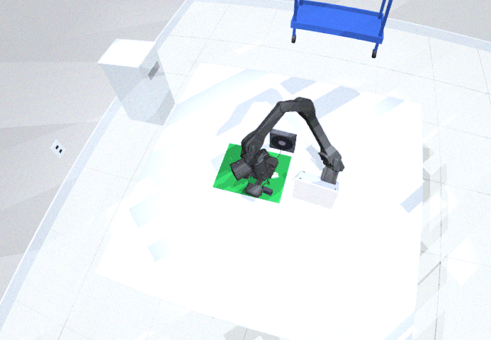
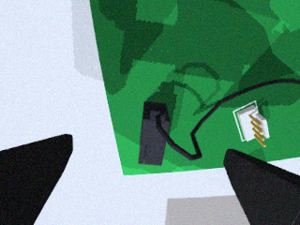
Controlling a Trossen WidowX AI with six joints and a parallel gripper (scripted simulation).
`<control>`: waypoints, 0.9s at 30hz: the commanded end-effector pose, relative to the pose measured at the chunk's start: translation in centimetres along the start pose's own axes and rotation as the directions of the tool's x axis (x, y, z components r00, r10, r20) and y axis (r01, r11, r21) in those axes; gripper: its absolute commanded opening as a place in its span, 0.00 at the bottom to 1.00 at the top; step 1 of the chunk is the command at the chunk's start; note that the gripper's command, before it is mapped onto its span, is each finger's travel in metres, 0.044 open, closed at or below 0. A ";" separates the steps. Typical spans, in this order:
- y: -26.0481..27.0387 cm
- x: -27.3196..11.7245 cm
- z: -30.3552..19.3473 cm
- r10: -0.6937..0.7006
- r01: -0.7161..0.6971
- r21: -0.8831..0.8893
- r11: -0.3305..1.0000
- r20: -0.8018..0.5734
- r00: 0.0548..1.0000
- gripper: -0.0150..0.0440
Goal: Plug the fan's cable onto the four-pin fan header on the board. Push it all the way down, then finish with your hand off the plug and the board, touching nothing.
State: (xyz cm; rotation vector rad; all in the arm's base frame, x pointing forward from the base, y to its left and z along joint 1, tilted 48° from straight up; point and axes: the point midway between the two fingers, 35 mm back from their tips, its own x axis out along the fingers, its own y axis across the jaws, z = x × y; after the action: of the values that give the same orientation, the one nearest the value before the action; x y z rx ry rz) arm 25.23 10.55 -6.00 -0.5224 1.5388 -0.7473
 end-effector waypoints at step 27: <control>-0.2 3.2 0.4 -0.006 0.006 0.000 1.000 -0.004 1.000 0.96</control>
State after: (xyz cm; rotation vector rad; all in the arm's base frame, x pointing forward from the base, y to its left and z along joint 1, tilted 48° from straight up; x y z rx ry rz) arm 25.28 8.06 -8.09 -0.5258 1.5417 -0.7539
